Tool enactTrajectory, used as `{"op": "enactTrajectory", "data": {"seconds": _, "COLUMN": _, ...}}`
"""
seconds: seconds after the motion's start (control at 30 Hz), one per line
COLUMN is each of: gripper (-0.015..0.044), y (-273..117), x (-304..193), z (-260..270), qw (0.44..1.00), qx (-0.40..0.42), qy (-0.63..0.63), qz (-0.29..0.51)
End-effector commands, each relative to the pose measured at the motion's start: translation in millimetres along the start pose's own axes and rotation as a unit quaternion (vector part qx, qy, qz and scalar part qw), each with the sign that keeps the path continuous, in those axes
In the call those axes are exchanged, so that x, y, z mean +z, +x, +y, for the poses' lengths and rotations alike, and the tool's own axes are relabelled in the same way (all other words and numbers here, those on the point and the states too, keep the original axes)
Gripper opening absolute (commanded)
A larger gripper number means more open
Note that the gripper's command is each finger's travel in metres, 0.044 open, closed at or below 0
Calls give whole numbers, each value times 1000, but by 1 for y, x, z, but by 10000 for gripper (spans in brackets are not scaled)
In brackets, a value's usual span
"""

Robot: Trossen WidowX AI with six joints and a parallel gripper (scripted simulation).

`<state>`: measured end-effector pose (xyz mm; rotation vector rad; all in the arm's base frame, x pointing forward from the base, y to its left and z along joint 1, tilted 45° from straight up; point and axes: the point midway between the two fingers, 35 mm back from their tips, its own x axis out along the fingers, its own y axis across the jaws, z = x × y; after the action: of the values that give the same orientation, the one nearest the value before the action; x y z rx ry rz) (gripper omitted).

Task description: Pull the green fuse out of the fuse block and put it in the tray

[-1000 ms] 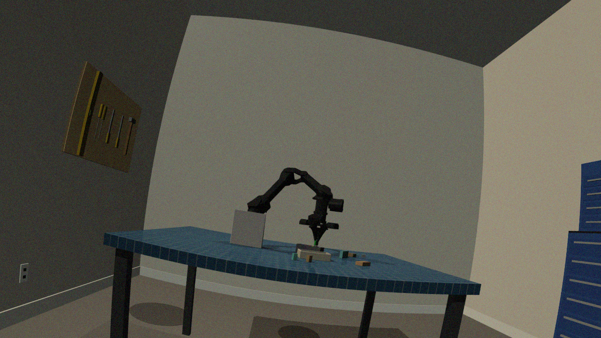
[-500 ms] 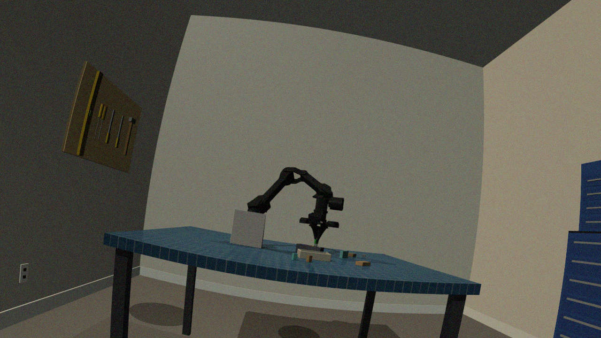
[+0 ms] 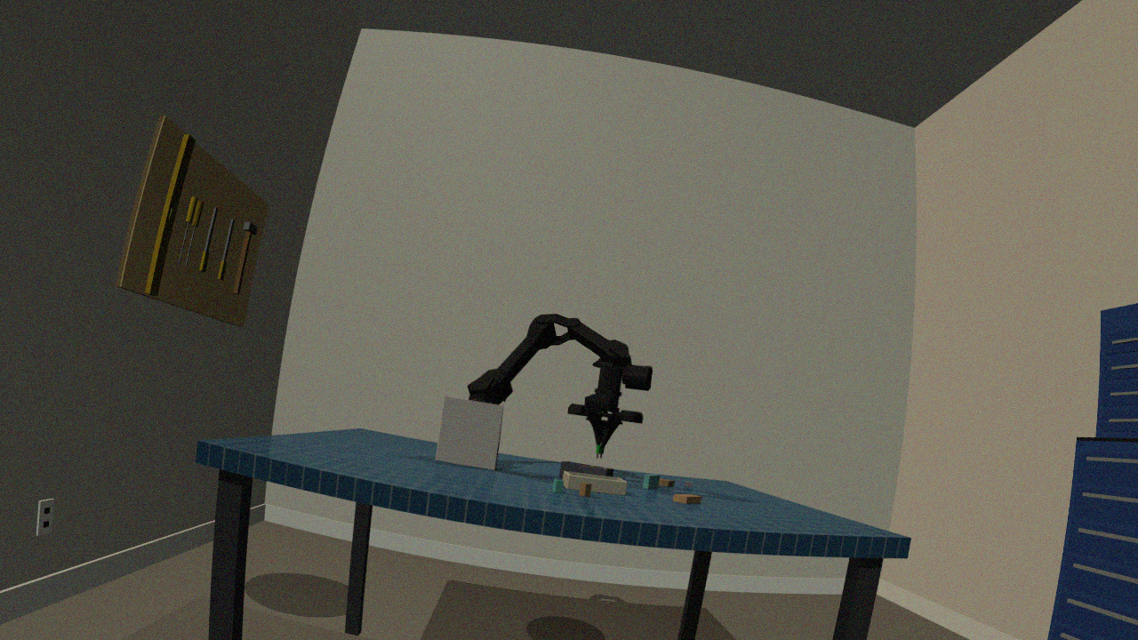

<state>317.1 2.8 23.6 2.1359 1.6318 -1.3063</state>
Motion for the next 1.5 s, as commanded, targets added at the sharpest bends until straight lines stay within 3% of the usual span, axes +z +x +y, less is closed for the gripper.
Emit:
{"op": "enactTrajectory", "data": {"seconds": 0.0, "gripper": 0, "y": -3, "x": 1, "z": 1, "qw": 1000, "qx": 1, "qy": -2, "qz": -3}}
{"op": "enactTrajectory", "data": {"seconds": 1.1, "gripper": 0, "y": -7, "x": 181, "z": 86, "qw": 1000, "qx": 4, "qy": -2, "qz": -7}}
{"op": "enactTrajectory", "data": {"seconds": 1.47, "gripper": 0, "y": 2, "x": 185, "z": 87, "qw": 1000, "qx": 4, "qy": -3, "qz": -7}}
